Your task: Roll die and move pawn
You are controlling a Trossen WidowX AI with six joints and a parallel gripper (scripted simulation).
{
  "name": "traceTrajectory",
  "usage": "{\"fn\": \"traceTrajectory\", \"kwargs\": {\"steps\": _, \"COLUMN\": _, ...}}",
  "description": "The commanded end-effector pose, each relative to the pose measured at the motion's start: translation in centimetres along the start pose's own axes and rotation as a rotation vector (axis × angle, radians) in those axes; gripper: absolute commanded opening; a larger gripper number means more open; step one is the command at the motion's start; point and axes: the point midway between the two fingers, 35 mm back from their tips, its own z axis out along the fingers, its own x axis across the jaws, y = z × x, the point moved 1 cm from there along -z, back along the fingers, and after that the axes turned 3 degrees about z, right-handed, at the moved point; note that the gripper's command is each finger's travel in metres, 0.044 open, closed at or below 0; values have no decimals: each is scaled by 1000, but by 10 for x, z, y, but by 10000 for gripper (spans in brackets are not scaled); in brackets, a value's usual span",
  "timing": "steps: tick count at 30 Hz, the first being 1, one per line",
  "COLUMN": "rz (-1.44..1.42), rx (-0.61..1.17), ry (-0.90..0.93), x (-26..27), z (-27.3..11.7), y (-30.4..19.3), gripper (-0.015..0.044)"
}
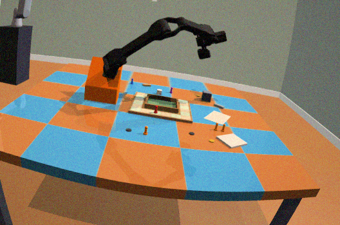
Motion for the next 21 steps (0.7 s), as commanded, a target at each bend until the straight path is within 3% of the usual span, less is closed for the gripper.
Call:
{"fn": "traceTrajectory", "kwargs": {"steps": 1, "rz": 7, "rx": 5, "ry": -9, "x": -1, "z": 2, "y": -2, "gripper": 374}}
{"fn": "traceTrajectory", "kwargs": {"steps": 5, "rz": 135, "rx": 96, "ry": -196, "x": -28, "z": 36, "y": -36, "gripper": 275}}
{"fn": "traceTrajectory", "kwargs": {"steps": 13, "rz": 355, "rx": 232, "ry": -737, "x": -95, "z": 80, "y": -136, "gripper": 275}}
{"fn": "traceTrajectory", "kwargs": {"steps": 21, "rz": 363, "rx": 178, "ry": -1341, "x": -150, "z": 68, "y": -224, "gripper": 275}}
